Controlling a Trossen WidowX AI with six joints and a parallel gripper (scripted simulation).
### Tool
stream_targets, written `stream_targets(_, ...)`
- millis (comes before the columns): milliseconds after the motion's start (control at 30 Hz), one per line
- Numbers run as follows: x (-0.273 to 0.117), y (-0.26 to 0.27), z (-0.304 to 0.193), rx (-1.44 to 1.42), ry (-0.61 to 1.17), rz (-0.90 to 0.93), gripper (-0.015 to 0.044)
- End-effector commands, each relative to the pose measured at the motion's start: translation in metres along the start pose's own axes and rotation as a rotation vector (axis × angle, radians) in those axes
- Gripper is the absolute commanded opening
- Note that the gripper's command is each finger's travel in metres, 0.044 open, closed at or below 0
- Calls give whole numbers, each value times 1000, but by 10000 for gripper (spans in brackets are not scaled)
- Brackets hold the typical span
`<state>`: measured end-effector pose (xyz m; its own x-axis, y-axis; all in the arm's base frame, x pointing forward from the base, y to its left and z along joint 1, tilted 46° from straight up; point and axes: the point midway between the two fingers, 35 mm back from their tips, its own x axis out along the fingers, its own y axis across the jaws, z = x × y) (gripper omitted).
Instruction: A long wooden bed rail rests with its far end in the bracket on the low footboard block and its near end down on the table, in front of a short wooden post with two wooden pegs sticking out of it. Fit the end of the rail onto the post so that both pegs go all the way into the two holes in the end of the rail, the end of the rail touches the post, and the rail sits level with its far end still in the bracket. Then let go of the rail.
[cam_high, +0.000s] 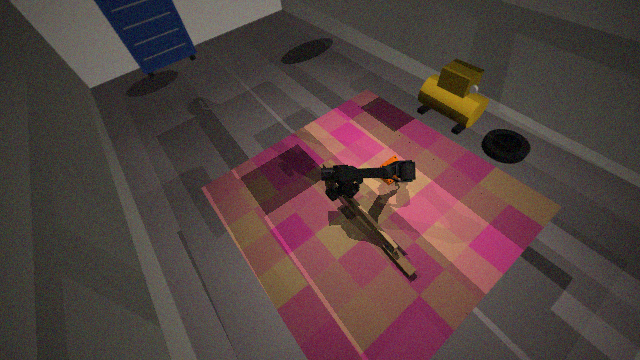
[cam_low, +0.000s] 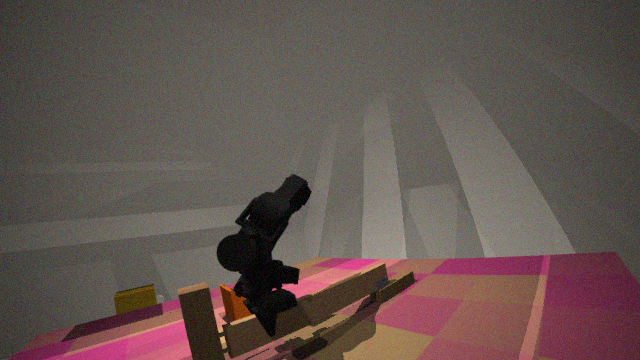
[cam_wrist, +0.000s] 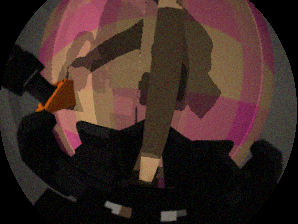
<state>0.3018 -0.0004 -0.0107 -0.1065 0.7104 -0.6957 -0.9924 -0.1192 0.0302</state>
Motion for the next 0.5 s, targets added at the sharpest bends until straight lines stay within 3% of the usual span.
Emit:
stream_targets(0, 0, 0, -4, 1, 5, -4, 0)
stream_targets(467, -1, 1, -5, 1, 5, -4, 0)
